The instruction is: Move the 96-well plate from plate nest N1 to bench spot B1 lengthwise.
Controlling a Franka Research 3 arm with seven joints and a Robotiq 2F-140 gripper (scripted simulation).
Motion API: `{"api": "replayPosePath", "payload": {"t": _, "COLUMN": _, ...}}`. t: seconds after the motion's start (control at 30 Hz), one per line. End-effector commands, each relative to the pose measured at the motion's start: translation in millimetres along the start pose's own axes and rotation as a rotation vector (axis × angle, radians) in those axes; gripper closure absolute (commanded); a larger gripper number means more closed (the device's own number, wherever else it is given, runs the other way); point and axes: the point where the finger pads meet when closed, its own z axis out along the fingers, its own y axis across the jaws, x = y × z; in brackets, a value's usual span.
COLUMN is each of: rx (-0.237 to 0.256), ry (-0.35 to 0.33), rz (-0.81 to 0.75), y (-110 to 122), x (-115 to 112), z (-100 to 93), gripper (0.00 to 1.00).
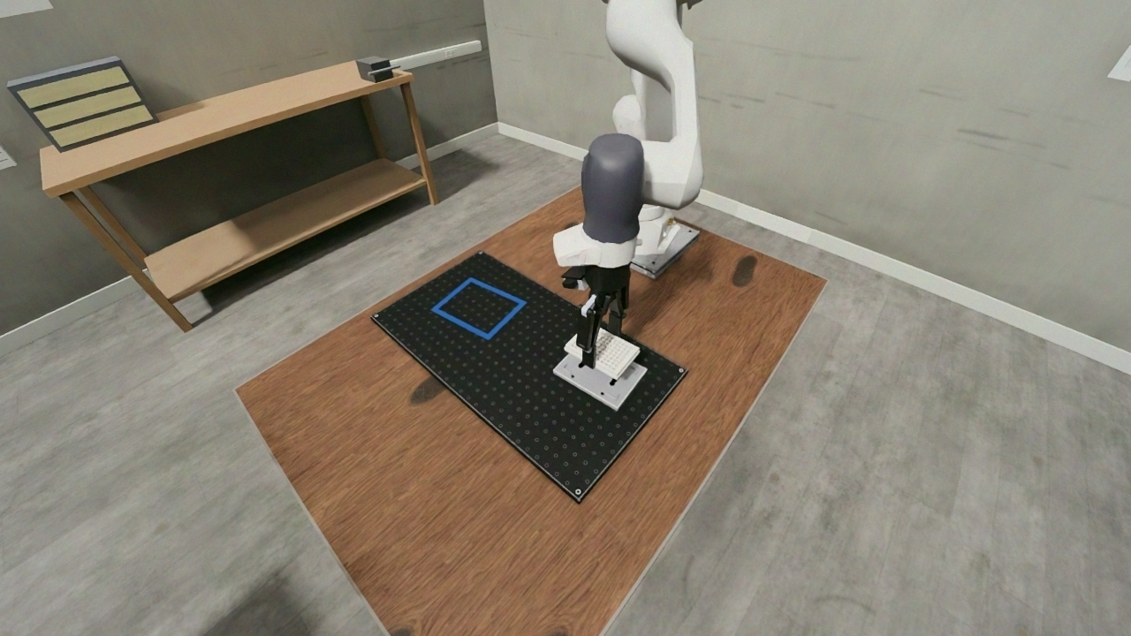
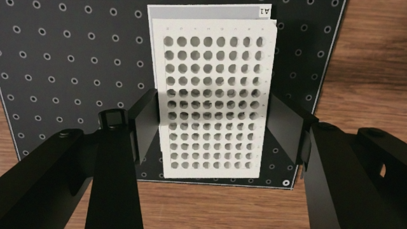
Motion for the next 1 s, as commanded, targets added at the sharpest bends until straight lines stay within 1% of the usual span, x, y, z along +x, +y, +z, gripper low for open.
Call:
{"api": "replayPosePath", "payload": {"t": 0.0, "rx": 0.000, "ry": -0.001, "rz": -0.009, "y": -0.3, "x": 0.2, "z": -1.2, "gripper": 0.40}}
{"api": "replayPosePath", "payload": {"t": 0.13, "rx": 0.000, "ry": -0.001, "rz": -0.009, "y": -0.3, "x": 0.2, "z": -1.2, "gripper": 0.40}}
{"api": "replayPosePath", "payload": {"t": 0.2, "rx": 0.000, "ry": -0.001, "rz": -0.076, "y": -0.4, "x": 6.8, "z": -1.0, "gripper": 0.40}}
{"api": "replayPosePath", "payload": {"t": 0.23, "rx": 0.000, "ry": -0.001, "rz": -0.080, "y": -0.5, "x": 10.2, "z": -0.8, "gripper": 0.40}}
{"api": "replayPosePath", "payload": {"t": 0.53, "rx": 0.000, "ry": -0.001, "rz": -0.080, "y": -1.0, "x": 40.1, "z": 0.1, "gripper": 0.40}}
{"api": "replayPosePath", "payload": {"t": 0.6, "rx": 0.000, "ry": -0.001, "rz": -0.080, "y": -1.0, "x": 40.1, "z": 0.1, "gripper": 0.40}}
{"api": "replayPosePath", "payload": {"t": 0.97, "rx": 0.000, "ry": -0.001, "rz": -0.080, "y": -1.7, "x": 76.8, "z": 1.4, "gripper": 0.40}}
